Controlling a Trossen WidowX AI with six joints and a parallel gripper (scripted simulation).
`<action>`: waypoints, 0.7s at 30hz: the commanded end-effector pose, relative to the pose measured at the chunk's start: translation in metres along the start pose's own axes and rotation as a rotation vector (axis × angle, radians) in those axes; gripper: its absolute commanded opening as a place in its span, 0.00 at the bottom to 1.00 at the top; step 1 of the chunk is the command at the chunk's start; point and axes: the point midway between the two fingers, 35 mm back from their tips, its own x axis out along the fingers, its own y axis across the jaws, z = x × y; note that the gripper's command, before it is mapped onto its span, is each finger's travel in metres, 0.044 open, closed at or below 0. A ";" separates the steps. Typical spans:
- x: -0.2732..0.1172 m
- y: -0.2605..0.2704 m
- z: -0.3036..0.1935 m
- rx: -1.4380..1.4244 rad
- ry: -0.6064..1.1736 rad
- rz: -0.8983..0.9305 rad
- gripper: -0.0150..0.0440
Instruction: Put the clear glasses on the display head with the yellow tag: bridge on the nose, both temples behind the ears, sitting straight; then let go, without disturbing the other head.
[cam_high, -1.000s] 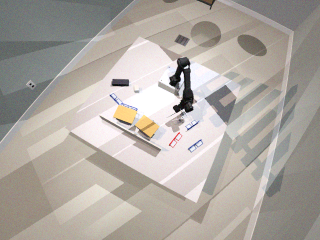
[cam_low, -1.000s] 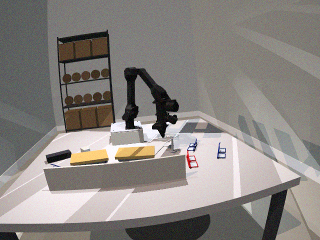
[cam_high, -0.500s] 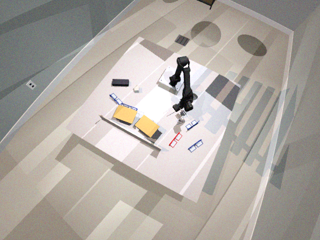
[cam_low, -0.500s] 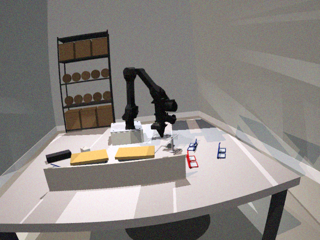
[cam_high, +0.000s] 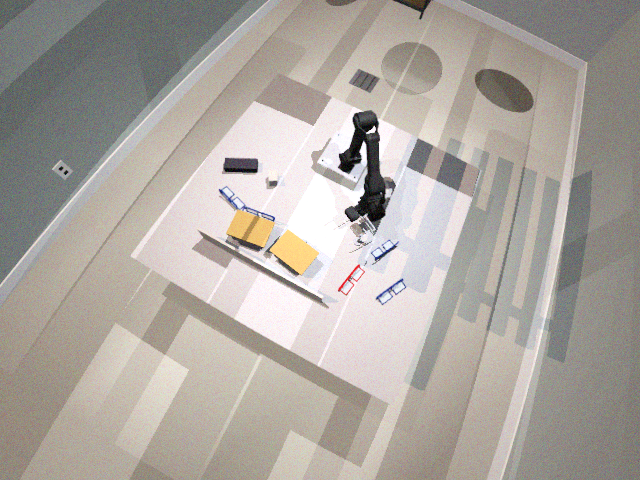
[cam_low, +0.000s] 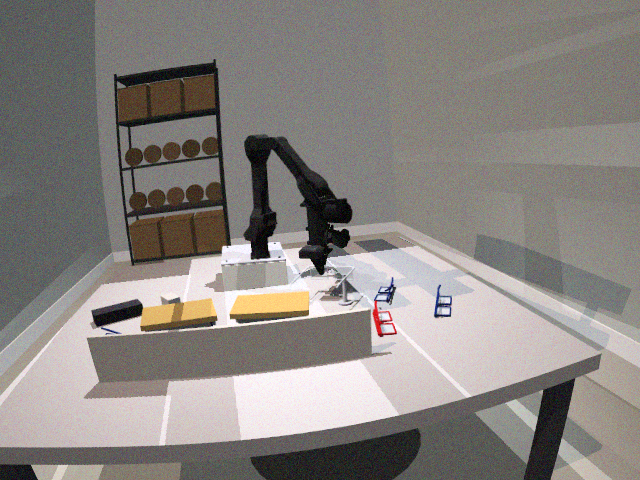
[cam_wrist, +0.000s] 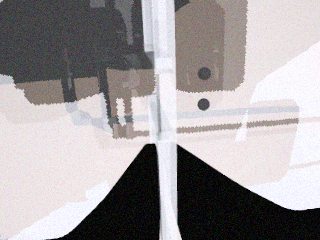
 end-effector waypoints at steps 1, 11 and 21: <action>0.002 0.001 -0.006 0.001 0.010 -0.001 0.25; 0.002 0.001 -0.006 0.001 0.010 -0.001 0.25; 0.002 0.001 -0.005 0.001 0.010 -0.001 0.25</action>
